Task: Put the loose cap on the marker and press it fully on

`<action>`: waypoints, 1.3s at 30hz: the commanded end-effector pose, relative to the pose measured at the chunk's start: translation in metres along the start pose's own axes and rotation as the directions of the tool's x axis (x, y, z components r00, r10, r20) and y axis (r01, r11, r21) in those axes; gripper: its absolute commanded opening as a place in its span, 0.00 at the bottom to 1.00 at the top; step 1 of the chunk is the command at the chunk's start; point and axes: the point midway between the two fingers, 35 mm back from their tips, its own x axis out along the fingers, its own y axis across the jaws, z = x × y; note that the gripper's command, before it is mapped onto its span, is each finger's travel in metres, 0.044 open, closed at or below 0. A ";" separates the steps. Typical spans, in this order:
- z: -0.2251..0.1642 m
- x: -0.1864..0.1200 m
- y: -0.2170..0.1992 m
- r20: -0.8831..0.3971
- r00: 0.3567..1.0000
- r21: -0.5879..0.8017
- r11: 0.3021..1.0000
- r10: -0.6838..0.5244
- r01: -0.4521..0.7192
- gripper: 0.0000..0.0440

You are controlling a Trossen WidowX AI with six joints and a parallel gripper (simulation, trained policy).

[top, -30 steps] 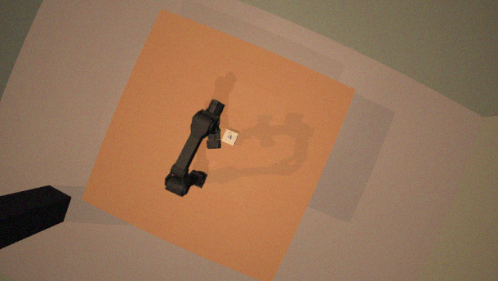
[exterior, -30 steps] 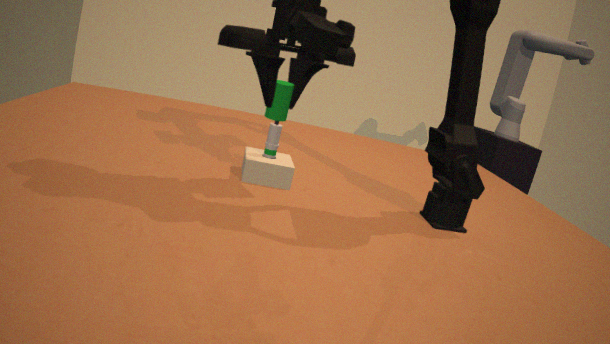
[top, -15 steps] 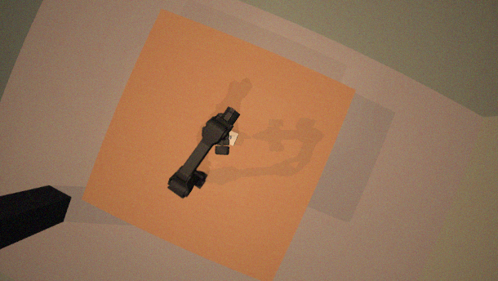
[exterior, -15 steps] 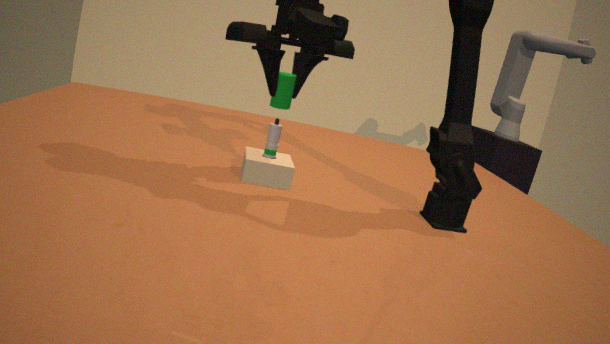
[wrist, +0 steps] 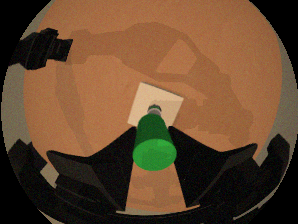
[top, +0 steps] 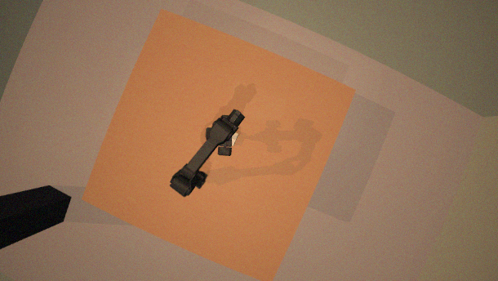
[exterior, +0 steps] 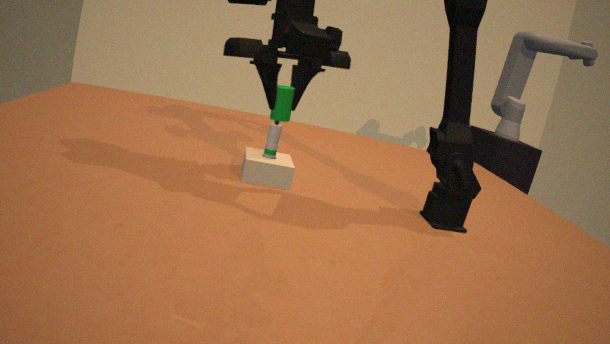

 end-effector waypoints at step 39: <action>-0.005 0.071 0.005 0.017 0.999 -0.146 0.988 0.051 -0.048 0.24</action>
